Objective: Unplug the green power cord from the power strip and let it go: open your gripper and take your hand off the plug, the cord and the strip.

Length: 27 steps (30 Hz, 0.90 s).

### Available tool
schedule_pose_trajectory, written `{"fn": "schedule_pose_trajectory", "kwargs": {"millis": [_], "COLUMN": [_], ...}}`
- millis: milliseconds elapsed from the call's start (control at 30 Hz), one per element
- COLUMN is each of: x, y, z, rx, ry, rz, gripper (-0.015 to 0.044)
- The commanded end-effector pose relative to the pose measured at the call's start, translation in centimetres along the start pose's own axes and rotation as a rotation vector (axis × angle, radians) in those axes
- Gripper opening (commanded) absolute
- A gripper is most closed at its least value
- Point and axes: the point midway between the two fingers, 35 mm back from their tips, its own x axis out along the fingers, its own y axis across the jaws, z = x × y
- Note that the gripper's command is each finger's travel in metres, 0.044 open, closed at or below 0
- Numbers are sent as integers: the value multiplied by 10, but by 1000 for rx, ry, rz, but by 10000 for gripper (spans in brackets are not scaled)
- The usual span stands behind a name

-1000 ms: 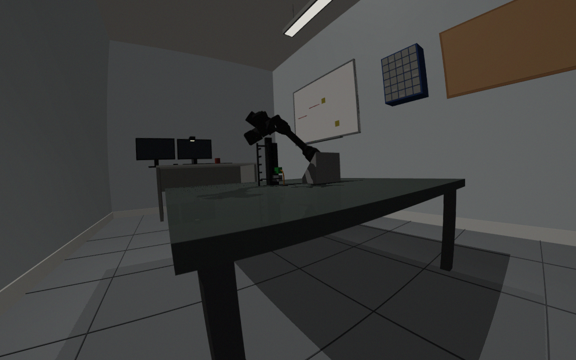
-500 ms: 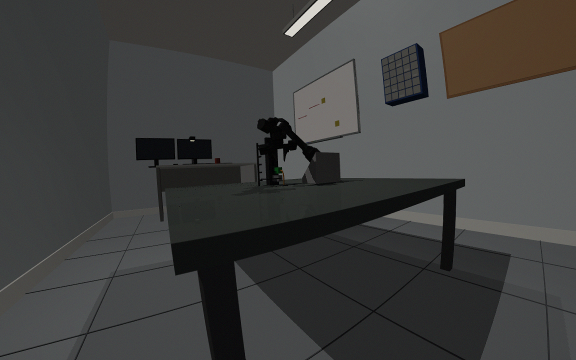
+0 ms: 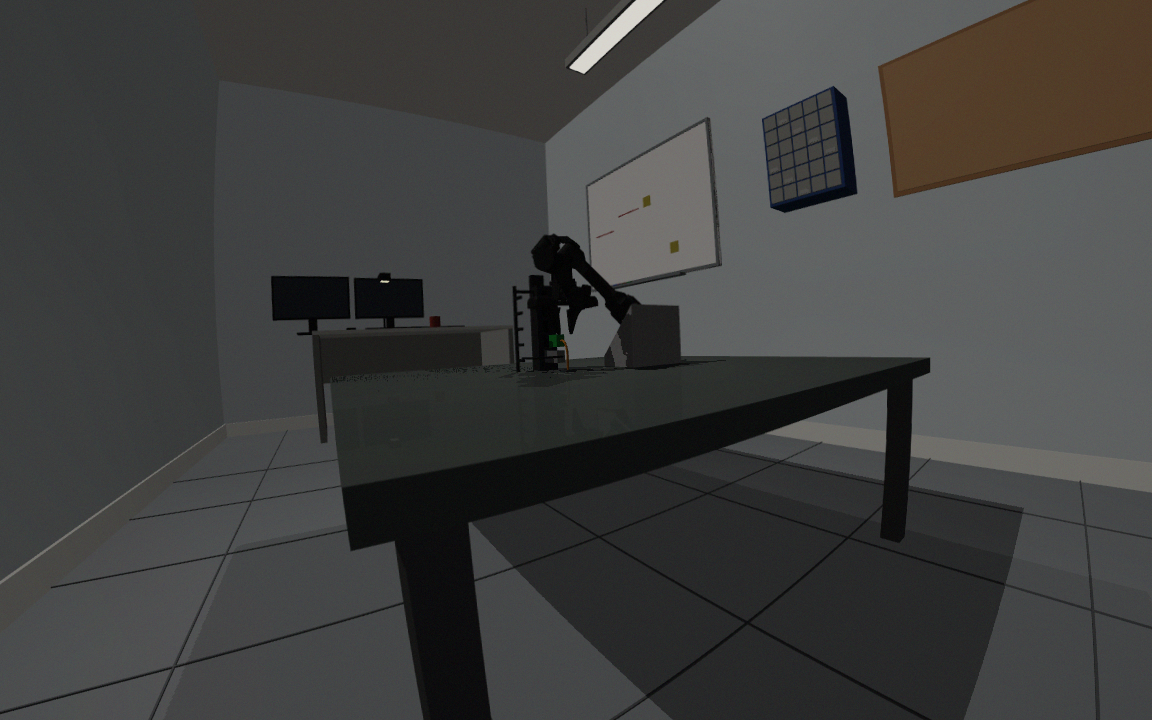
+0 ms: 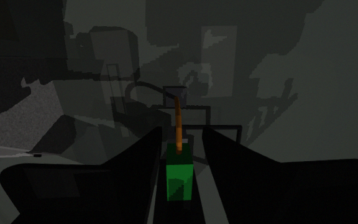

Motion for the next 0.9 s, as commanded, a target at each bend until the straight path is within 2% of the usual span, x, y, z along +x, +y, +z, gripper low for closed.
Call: {"fn": "schedule_pose_trajectory", "kwargs": {"millis": [0, 867], "x": [-1, -2], "y": [2, 0], "z": [-3, -36], "rx": [-30, -30], "ry": [23, 24], "rz": [-5, -5], "gripper": [160, 160]}}
